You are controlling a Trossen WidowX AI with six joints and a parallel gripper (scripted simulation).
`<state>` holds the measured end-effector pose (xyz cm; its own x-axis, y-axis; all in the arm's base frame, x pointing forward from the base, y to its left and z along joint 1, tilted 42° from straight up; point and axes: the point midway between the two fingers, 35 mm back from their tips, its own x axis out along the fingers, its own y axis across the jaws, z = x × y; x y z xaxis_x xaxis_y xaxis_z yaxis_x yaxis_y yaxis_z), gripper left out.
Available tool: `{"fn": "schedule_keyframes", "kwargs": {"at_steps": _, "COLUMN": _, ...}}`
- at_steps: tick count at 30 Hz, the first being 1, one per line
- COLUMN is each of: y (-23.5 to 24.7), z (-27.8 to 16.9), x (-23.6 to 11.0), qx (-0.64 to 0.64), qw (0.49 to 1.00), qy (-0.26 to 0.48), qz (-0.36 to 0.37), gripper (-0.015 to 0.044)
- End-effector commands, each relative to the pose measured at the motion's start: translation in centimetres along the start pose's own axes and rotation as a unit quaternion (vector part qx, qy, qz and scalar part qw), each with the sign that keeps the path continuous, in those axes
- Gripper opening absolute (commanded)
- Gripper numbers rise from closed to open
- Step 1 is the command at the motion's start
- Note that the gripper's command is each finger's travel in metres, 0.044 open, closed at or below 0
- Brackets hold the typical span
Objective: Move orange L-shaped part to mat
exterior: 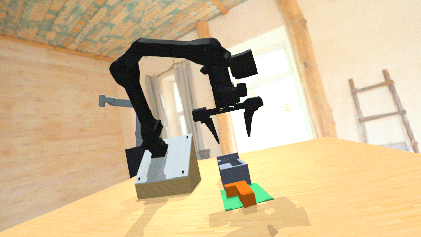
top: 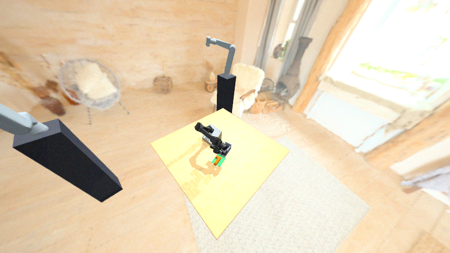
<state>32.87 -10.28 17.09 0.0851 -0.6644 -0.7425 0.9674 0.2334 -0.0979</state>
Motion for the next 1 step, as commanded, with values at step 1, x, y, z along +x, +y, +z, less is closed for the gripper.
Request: {"fn": "schedule_keyframes", "kwargs": {"at_steps": 1, "y": 0.04, "z": 0.01, "x": -0.02, "qx": -0.002, "qw": 1.0, "qy": 0.0, "qz": 0.001, "gripper": 0.04}}
